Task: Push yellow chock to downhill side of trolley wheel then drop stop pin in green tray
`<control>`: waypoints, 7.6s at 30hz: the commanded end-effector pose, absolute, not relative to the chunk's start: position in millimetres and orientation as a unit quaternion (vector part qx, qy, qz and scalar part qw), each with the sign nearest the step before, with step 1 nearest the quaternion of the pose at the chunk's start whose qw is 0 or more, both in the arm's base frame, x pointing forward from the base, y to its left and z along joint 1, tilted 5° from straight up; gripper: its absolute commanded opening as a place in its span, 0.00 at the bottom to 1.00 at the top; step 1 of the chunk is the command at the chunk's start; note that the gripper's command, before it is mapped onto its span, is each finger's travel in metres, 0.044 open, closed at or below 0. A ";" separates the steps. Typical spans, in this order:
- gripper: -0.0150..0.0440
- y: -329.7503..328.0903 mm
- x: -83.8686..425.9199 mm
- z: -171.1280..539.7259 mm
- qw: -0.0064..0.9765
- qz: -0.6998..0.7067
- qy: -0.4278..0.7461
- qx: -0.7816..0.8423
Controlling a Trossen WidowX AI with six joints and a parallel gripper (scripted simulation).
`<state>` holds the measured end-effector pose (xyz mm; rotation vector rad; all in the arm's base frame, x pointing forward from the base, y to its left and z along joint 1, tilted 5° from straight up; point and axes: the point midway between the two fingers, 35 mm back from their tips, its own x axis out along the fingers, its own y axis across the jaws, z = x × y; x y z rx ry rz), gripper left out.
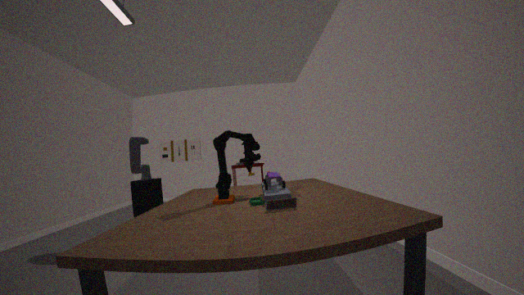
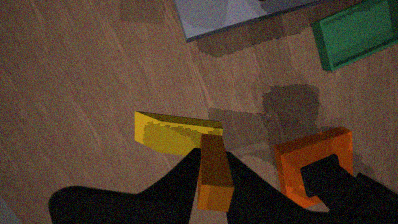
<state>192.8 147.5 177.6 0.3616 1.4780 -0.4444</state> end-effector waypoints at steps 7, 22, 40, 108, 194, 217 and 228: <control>0.25 147.8 192.4 177.5 0.717 -0.093 0.689 0.048; 0.25 125.7 196.7 177.5 0.718 -0.059 0.693 0.012; 0.25 56.7 208.6 177.0 0.719 -0.060 0.692 0.008; 0.25 -165.8 230.6 186.7 0.723 -0.029 0.690 0.036; 0.25 -132.0 268.2 119.2 0.724 -0.028 0.689 0.037; 0.58 -137.2 266.8 133.4 0.723 -0.029 0.689 0.036; 0.58 -137.9 264.1 168.5 0.724 -0.028 0.689 0.037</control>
